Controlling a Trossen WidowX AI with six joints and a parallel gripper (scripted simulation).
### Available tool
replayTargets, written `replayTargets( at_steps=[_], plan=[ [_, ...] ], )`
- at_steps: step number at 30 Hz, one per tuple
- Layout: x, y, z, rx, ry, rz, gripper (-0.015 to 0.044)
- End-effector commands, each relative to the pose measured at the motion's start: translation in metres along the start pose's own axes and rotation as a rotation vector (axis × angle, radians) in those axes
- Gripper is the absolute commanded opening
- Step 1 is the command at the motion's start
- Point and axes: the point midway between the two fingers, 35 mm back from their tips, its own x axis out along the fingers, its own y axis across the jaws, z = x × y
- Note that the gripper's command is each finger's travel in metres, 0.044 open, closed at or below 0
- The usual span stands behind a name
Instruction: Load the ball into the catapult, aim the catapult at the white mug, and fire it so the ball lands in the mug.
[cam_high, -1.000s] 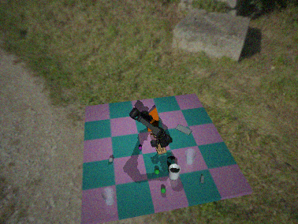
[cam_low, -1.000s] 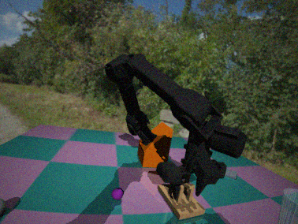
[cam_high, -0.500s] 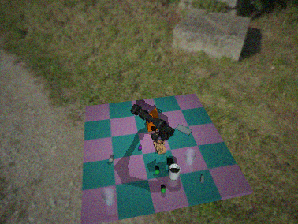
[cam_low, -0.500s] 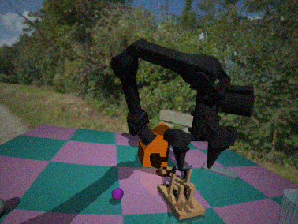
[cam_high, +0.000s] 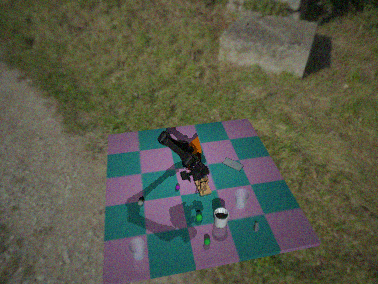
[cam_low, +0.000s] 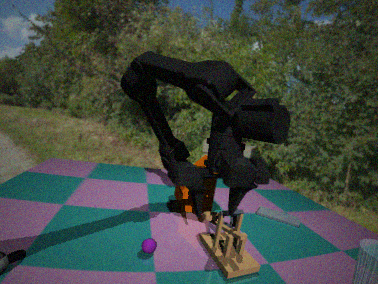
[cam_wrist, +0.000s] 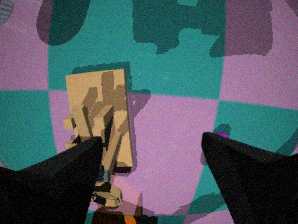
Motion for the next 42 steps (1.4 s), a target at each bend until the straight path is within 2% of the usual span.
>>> replayTargets(
  at_steps=[1,4,7,14,42],
  plan=[
    [0.027,-0.060,-0.024,0.043,-0.004,-0.008,0.0300],
    [0.047,-0.095,-0.049,0.071,0.003,-0.028,0.0300],
    [0.055,-0.109,-0.062,0.084,0.009,-0.040,0.0300],
    [0.057,-0.109,-0.063,0.084,0.009,-0.040,0.0300],
    [0.105,-0.112,-0.064,0.083,0.009,-0.042,0.0300]
  ],
)
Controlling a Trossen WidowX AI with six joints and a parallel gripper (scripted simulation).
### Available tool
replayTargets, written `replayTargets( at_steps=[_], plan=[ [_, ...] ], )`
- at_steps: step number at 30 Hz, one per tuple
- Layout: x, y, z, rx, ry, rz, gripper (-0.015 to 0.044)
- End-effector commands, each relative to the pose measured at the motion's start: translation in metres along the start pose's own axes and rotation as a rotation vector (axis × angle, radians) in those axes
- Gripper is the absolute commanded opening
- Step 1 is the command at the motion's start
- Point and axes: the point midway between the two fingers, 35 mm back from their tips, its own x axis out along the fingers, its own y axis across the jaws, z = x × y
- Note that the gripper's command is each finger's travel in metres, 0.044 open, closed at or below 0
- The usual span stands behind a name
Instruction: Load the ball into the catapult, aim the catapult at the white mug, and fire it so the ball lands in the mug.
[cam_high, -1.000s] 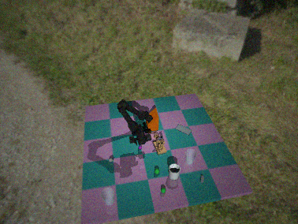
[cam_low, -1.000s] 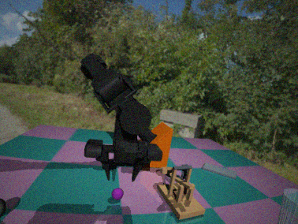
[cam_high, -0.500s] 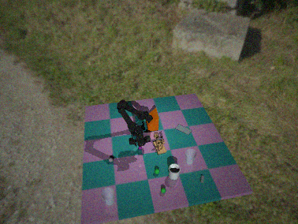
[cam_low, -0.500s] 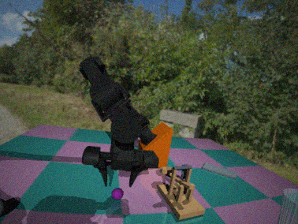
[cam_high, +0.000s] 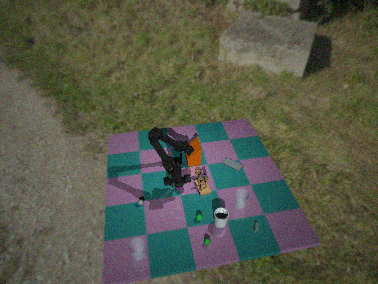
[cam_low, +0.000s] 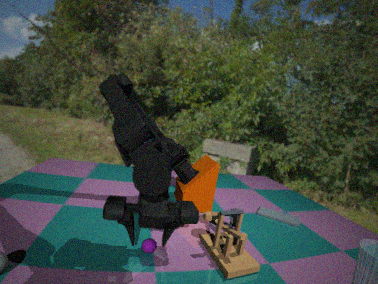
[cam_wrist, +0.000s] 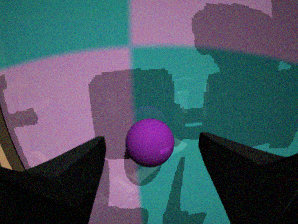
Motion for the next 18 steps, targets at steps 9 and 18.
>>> replayTargets(
  at_steps=[9,18],
  plan=[
    [0.0109,0.0018,-0.0023,-0.010,0.007,0.002,0.0169],
    [0.0109,0.0018,-0.0023,-0.010,0.007,0.002,0.0070]
  ],
)
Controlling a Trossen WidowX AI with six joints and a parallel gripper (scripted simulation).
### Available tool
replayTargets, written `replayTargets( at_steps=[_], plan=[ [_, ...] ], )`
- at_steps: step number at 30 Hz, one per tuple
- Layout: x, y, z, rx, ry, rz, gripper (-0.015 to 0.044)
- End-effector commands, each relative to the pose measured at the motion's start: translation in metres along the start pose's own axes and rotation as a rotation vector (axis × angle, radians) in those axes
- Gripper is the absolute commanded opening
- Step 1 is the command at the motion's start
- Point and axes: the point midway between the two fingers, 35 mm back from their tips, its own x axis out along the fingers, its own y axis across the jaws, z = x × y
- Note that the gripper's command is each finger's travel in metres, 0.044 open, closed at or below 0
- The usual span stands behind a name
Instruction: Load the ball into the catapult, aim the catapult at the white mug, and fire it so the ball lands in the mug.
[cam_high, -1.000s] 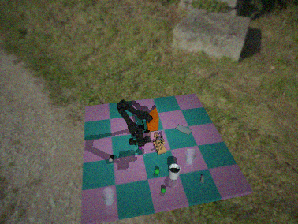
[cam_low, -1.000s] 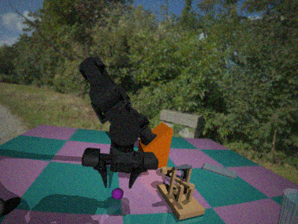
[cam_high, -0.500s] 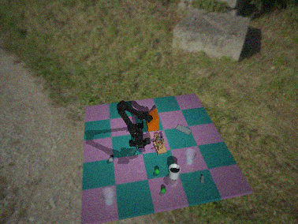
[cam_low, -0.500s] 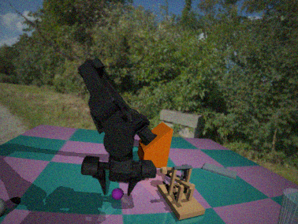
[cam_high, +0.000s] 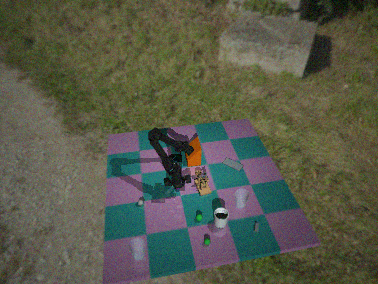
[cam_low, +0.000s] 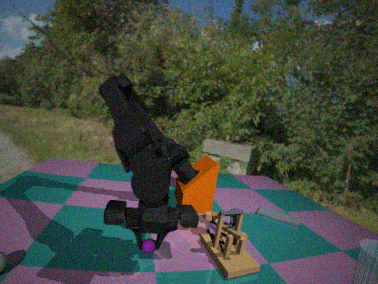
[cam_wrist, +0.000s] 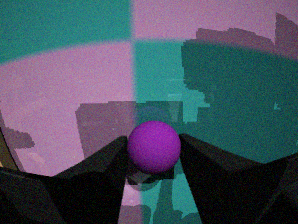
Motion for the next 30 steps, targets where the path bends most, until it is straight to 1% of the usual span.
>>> replayTargets(
  at_steps=[1,3,12,22,27,30],
  plan=[
    [0.000,0.000,0.000,-0.005,0.001,0.001,0.0043],
    [-0.008,0.001,0.002,-0.005,0.000,0.004,0.0000],
    [-0.063,0.005,0.009,-0.005,0.000,0.016,0.0000],
    [-0.122,0.002,0.003,-0.006,0.001,0.007,0.0000],
    [-0.125,0.003,0.003,-0.007,0.003,0.006,0.0000],
    [-0.123,0.013,0.001,-0.020,0.017,0.021,0.0000]
  ],
)
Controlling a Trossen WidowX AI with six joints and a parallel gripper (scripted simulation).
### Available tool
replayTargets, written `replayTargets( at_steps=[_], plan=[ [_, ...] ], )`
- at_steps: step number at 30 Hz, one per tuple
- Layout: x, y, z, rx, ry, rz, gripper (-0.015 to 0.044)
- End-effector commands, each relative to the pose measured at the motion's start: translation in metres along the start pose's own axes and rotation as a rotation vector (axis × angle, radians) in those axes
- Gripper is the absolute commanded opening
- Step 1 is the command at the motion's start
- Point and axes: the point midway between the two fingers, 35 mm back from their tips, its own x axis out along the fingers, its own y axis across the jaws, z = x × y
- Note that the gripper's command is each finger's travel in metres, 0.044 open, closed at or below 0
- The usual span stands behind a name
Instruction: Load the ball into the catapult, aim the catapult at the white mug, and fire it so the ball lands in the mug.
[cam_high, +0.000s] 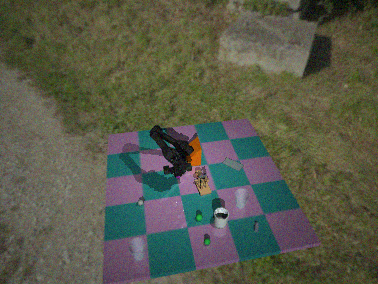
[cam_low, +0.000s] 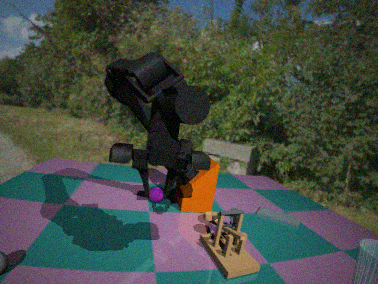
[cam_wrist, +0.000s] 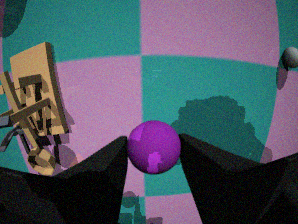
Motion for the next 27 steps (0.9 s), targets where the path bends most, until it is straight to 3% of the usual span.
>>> replayTargets(
  at_steps=[1,27],
  plan=[
    [0.001,0.015,-0.002,-0.016,0.022,0.020,0.0000],
    [0.036,0.159,-0.069,-0.109,0.328,-0.006,0.0000]
  ],
)
